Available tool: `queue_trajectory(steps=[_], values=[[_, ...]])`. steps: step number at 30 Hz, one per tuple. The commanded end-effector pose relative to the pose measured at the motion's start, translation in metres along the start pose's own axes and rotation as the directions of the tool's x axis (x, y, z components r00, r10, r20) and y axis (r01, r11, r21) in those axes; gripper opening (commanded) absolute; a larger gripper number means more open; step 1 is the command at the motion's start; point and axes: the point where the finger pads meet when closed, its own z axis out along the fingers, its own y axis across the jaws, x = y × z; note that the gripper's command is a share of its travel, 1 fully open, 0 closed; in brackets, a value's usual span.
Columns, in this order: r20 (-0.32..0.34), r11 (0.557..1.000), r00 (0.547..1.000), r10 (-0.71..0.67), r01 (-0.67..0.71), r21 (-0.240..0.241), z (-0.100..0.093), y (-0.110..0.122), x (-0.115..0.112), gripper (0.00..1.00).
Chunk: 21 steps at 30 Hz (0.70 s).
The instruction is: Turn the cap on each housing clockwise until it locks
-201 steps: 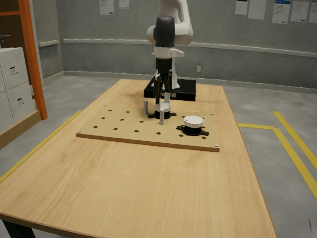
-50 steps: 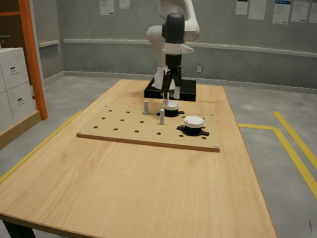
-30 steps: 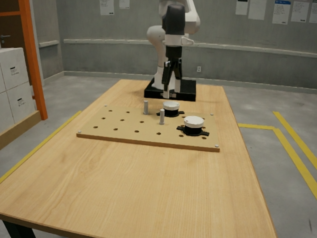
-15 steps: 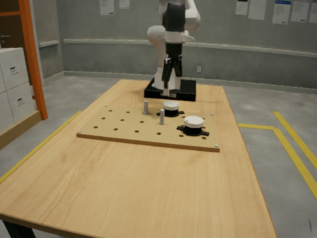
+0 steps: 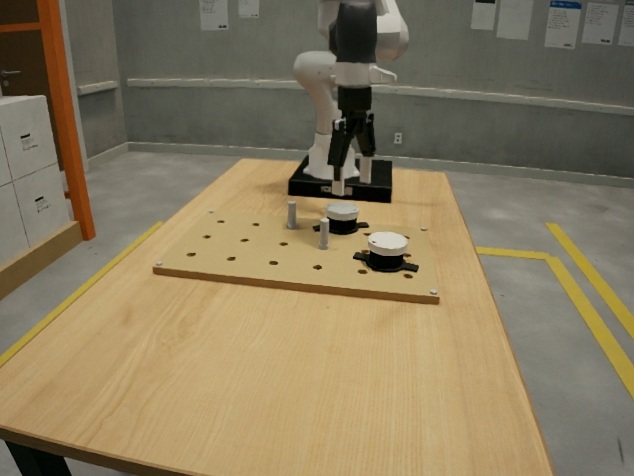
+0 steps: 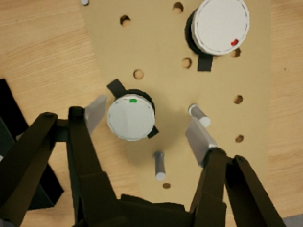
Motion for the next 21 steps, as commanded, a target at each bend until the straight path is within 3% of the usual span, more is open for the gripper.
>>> queue_trajectory(steps=[1, 6, 7, 11, 21], values=[[0.018, 0.962, 0.961, 0.274, -0.274, 0.007, 0.006, 0.032, 0.057, 0.78], [-0.027, 0.925, 0.925, 0.38, -0.38, -0.003, 0.005, 0.07, 0.136, 0.78], [-0.036, 0.917, 0.917, 0.398, -0.398, -0.003, 0.004, 0.072, 0.141, 0.78], [-0.046, 0.901, 0.9, 0.433, -0.434, -0.002, 0.004, 0.073, 0.144, 0.78], [-0.027, 0.746, 0.746, 0.666, -0.666, 0.0, 0.004, 0.073, 0.144, 0.78]])
